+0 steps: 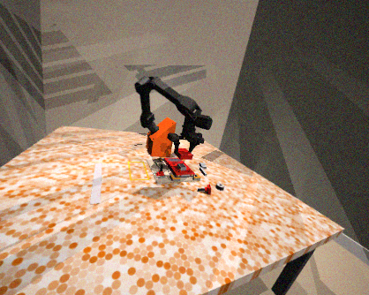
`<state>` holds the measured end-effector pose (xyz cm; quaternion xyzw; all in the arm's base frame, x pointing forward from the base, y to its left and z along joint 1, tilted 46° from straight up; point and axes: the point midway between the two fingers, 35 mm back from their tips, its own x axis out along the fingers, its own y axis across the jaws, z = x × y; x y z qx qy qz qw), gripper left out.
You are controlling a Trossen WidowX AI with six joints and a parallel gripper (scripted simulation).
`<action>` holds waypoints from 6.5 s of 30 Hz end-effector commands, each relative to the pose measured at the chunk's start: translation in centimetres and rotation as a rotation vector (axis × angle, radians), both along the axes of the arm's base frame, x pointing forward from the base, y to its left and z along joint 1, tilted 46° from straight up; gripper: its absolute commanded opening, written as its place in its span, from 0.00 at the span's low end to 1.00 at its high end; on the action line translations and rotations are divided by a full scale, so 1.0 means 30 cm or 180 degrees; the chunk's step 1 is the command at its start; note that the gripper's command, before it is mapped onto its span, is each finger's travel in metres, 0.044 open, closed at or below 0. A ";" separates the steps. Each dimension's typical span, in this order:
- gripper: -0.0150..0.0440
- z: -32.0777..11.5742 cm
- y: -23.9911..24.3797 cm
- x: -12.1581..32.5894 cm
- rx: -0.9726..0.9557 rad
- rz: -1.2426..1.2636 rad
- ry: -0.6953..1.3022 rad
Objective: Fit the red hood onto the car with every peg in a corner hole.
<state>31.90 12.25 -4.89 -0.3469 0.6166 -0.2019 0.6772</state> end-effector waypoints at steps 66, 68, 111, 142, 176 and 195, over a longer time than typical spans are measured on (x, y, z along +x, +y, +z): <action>0.25 -0.151 -0.117 0.030 0.0005 -0.0021 -0.0032; 0.25 -0.153 -0.119 0.030 0.0005 -0.0021 -0.0032; 0.25 -0.149 -0.113 0.024 0.0011 -0.0017 -0.0035; 0.25 -0.176 -0.140 0.031 0.0009 -0.0018 -0.0037; 1.00 -0.158 -0.118 0.031 0.0025 -0.0031 -0.0043; 1.00 -0.013 0.025 -0.004 0.0039 -0.0037 -0.0035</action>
